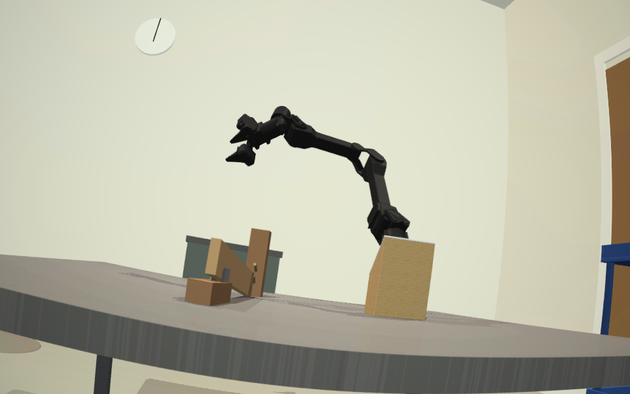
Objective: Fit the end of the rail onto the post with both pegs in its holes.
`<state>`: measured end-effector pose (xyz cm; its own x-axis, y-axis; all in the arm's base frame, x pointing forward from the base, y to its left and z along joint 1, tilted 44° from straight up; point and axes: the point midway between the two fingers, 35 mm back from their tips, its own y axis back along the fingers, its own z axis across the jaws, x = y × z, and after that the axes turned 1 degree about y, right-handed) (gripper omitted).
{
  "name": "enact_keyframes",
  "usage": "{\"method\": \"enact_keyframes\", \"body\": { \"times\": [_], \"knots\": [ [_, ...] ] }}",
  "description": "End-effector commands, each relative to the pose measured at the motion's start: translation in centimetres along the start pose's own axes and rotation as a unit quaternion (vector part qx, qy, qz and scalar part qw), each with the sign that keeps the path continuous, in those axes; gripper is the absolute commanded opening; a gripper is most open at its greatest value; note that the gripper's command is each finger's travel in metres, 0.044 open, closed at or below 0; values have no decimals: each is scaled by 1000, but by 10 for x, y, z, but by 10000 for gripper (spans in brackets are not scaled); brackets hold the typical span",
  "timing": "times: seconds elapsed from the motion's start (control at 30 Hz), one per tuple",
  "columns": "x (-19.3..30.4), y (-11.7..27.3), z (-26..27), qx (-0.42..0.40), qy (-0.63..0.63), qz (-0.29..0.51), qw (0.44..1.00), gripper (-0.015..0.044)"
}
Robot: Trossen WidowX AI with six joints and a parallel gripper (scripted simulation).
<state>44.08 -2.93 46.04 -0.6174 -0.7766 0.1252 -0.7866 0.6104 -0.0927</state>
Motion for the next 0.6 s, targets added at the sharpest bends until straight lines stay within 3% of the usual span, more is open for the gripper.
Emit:
{"method": "enact_keyframes", "body": {
  "times": [0.0,0.27,0.57],
  "knots": [
    [-36,-8,66,-73,45,-29,996,440],
    [-77,-1,195,-217,133,-58,965,440],
    [-78,43,340,-384,243,-56,889,440]
  ]
}}
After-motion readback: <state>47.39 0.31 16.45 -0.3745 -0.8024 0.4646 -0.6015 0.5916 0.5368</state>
